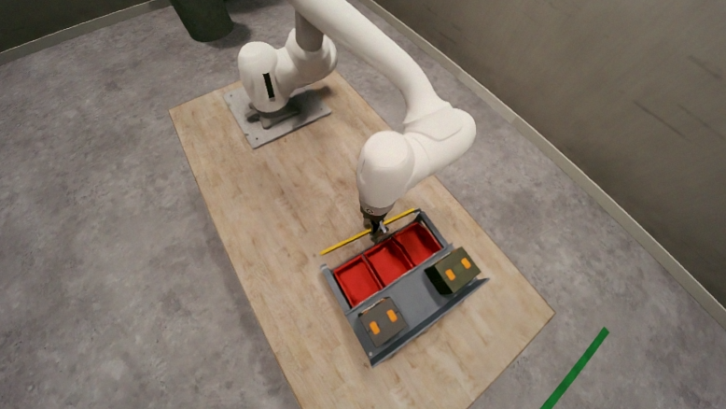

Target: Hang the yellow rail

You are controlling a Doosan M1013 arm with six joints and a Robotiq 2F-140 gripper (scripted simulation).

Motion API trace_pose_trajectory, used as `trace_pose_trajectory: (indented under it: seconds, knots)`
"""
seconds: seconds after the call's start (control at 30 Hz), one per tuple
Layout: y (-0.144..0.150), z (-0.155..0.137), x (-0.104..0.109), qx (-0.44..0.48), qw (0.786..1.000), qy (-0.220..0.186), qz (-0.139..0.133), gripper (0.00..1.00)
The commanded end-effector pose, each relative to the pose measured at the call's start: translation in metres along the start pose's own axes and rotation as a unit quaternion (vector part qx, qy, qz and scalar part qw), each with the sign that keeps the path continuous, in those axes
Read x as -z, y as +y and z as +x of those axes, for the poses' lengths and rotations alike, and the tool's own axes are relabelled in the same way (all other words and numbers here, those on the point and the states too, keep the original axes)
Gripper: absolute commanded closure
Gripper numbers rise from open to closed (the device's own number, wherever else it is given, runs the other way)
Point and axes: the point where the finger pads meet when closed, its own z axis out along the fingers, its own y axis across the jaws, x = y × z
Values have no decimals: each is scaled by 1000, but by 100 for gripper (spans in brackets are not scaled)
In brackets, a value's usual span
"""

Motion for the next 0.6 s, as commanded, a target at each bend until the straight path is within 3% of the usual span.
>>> trace_pose_trajectory:
  seconds: [0.0, 0.57]
  knots:
    - [0, 0, 0, 0, 1000, 0, 0, 63]
    - [0, 0, -10, 0, 1000, 0, 0, 63]
